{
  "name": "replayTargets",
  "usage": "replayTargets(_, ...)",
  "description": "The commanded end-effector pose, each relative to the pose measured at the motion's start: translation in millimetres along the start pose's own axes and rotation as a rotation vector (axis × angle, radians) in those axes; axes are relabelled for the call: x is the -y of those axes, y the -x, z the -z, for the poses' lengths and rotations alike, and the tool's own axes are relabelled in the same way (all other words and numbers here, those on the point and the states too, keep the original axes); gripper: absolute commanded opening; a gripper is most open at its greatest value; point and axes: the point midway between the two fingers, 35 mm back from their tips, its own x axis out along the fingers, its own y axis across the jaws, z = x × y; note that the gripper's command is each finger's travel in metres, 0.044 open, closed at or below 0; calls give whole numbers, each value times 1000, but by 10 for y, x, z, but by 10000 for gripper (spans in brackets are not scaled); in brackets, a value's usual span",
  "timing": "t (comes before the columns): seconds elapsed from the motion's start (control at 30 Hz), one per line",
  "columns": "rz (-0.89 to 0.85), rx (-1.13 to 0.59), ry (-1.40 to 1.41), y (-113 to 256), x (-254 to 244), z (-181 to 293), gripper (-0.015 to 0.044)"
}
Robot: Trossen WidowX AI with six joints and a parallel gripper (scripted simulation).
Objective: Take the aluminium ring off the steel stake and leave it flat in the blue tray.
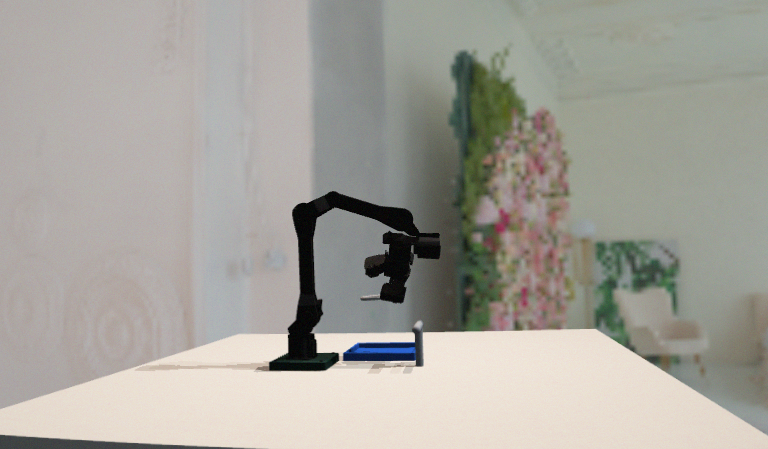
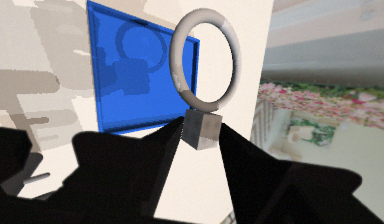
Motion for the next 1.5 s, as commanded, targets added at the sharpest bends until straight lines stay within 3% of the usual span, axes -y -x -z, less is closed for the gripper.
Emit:
replayTargets(0.0,0,0,0,-6,-5,3,0)
replayTargets(1.0,14,-2,13,-944,-760,256,0)
replayTargets(1.47,8,-1,7,-910,-740,250,368)
